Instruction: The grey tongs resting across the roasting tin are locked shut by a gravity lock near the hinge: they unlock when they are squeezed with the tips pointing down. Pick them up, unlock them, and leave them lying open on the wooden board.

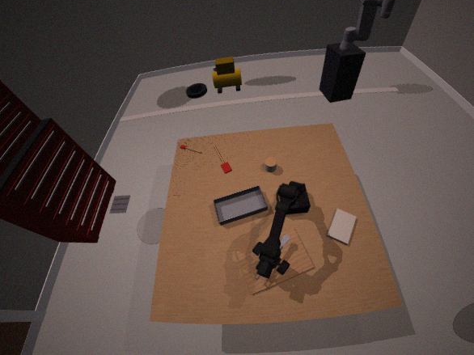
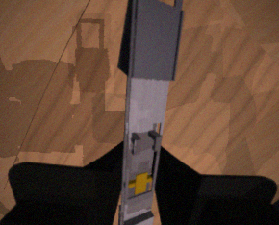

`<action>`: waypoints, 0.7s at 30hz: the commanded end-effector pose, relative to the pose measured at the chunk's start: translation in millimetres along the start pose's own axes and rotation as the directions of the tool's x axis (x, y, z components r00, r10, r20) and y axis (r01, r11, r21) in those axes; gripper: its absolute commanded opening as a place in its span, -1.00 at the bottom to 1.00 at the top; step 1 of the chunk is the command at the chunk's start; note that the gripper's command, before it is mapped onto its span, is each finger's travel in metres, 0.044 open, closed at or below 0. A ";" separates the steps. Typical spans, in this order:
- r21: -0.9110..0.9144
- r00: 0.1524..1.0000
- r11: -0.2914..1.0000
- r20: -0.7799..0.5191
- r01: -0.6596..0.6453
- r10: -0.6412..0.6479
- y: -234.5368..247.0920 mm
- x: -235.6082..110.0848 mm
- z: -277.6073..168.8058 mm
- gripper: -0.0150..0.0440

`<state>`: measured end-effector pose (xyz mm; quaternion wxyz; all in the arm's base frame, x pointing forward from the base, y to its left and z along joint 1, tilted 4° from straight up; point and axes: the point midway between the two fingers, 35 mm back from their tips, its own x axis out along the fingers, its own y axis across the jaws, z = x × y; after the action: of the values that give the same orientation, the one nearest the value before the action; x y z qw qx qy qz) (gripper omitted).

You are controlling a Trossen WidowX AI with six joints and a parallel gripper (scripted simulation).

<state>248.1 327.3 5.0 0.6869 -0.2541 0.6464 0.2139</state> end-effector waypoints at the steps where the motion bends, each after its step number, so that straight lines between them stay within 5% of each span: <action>1: -0.005 1.000 1.000 -0.004 -0.005 0.005 0.3 7.4 -1.6 -1.00; 7: -0.005 1.000 1.000 -0.004 -0.005 0.005 0.3 9.7 -1.9 -1.00; 21: 0.000 1.000 1.000 -0.004 0.001 -0.001 -0.4 8.3 -1.6 0.25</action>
<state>247.6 325.6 -3.5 0.6857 -0.2549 0.6476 0.2132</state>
